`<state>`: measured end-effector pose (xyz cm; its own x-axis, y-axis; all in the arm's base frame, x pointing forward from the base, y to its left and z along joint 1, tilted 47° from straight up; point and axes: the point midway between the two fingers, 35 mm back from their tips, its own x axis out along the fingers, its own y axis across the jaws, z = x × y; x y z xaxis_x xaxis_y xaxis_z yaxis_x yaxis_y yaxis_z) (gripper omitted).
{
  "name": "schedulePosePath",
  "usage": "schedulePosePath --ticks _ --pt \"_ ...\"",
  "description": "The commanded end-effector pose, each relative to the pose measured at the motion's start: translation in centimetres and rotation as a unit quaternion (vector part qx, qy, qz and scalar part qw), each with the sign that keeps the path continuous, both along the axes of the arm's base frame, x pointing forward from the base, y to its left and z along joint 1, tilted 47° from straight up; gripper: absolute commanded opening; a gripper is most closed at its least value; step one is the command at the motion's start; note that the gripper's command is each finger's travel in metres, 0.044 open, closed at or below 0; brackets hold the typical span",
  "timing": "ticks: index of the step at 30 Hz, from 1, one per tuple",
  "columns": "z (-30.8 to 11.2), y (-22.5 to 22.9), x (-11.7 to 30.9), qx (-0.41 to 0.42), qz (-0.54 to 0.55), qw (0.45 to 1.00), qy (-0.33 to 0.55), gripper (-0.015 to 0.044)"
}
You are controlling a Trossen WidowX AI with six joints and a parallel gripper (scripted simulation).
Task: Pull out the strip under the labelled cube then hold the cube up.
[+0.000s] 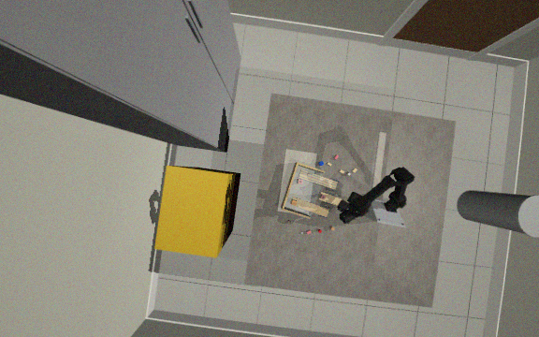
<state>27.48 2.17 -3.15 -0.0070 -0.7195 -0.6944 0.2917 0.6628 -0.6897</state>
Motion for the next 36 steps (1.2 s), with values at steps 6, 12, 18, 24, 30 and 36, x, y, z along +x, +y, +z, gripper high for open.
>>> schedulePosePath --ticks 6,12,18,24,30,36 --pt "0.8 -0.1 3.6 -0.003 -0.001 1.000 0.001 0.0440" --pt "1.4 -0.2 6.2 -0.003 -0.001 1.000 0.000 0.0440" --pt "2.0 -0.3 8.9 -0.003 -0.001 1.000 -0.001 0.0440" --pt "2.5 -0.4 11.6 -0.003 -0.001 1.000 -0.001 0.0440" --pt "2.8 -0.8 14.0 -0.003 -0.001 1.000 -0.002 0.0440" --pt "2.5 -1.3 14.2 -0.003 -0.001 1.000 -0.002 0.0309"
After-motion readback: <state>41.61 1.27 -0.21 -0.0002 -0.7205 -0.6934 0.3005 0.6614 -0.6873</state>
